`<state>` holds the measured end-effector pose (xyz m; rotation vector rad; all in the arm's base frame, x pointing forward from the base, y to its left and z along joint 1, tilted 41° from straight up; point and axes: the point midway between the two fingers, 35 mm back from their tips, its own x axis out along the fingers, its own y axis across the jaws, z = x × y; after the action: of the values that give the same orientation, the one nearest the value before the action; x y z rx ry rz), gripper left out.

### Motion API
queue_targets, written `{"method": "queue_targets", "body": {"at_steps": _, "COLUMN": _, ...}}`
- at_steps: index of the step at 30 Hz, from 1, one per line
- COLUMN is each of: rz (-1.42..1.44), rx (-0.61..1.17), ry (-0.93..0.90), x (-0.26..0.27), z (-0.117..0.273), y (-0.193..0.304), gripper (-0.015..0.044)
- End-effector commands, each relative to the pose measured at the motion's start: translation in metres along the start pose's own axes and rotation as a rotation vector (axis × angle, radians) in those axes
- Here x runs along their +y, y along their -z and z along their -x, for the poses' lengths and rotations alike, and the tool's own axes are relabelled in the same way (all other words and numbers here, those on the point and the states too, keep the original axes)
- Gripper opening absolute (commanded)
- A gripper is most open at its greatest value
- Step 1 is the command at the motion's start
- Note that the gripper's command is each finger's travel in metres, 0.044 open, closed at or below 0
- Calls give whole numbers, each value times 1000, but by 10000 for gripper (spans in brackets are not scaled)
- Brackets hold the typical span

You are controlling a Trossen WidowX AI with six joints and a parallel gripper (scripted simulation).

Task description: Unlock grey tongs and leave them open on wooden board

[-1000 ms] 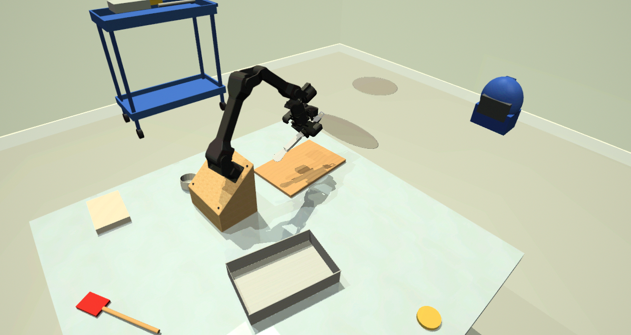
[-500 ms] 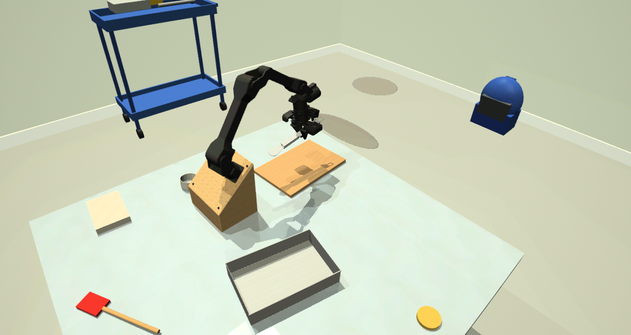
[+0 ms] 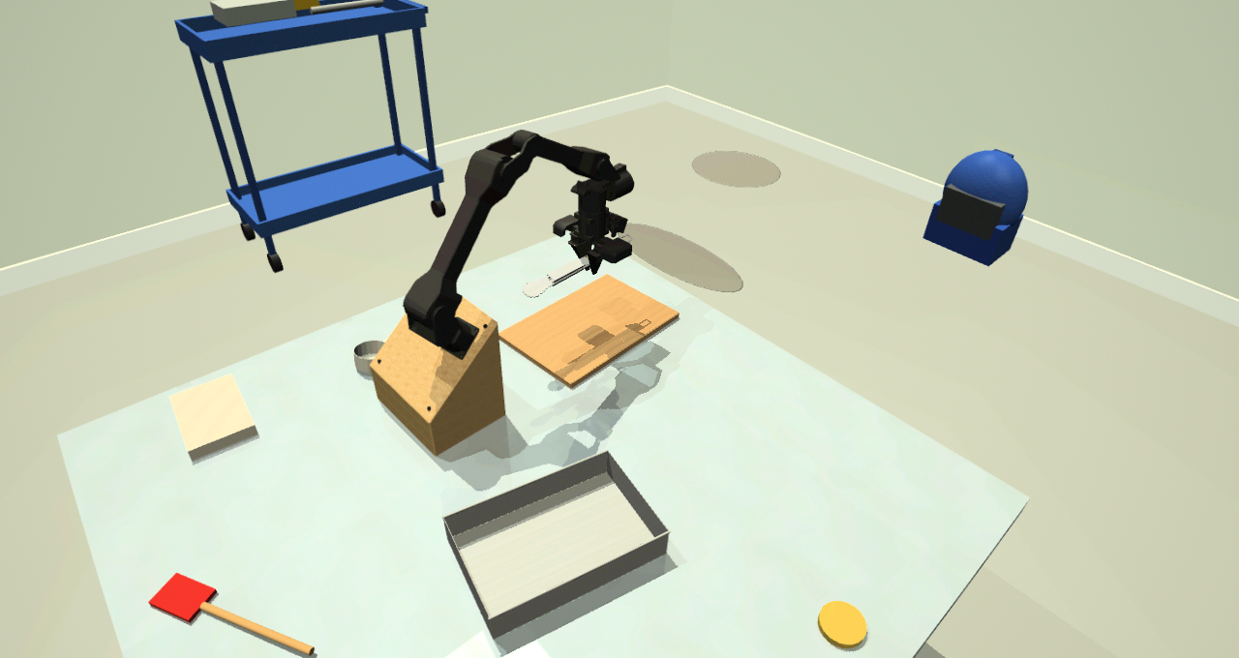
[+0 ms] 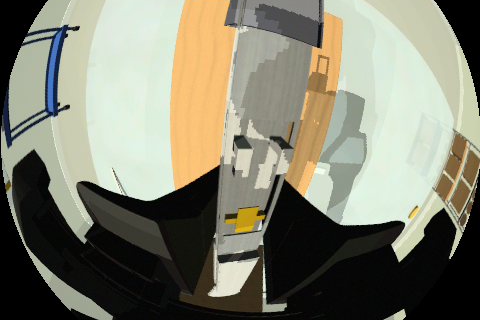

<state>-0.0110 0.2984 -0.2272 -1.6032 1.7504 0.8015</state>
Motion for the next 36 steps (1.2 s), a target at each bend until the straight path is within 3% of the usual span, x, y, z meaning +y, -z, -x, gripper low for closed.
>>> {"method": "queue_targets", "body": {"at_steps": 1, "rz": 5, "rx": -1, "ry": -4, "x": 1, "z": 2, "y": -1, "gripper": -150}}
{"method": "queue_targets", "body": {"at_steps": 36, "rz": 3, "rx": -42, "ry": -3, "x": 2, "z": -52, "y": -5, "gripper": -150}}
